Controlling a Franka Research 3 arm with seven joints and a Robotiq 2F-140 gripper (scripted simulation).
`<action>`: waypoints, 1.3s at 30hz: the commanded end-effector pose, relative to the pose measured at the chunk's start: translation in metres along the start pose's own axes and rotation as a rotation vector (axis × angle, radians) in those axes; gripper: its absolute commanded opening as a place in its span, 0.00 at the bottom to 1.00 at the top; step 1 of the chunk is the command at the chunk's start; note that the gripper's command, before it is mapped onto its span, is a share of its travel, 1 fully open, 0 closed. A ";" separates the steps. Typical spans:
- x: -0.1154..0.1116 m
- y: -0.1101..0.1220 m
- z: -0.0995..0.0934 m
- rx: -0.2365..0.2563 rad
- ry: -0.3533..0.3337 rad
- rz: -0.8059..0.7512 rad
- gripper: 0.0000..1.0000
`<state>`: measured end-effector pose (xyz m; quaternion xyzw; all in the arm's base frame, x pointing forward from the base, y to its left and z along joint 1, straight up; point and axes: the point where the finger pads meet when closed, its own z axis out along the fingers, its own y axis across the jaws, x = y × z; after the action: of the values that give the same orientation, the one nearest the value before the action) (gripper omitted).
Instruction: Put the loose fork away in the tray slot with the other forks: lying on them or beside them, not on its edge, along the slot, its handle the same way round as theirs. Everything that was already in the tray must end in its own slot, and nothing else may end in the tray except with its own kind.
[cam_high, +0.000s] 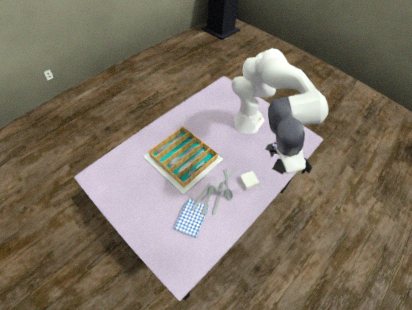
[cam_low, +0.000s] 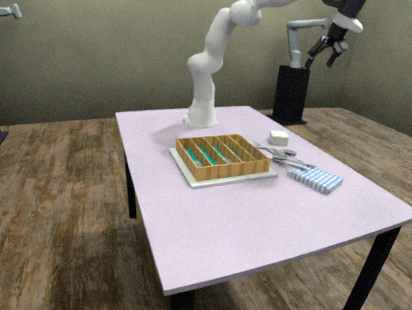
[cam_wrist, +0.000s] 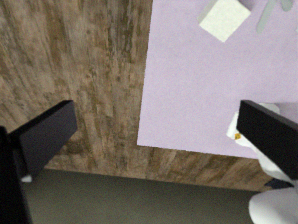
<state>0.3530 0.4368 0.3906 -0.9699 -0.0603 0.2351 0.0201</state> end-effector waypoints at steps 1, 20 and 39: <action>0.000 0.000 0.000 0.000 0.000 0.000 1.00; 0.002 0.002 -0.001 0.003 0.002 0.017 1.00; 0.046 0.084 -0.024 0.099 0.057 0.522 1.00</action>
<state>0.4040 0.3639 0.3864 -0.9667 0.1325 0.2186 0.0119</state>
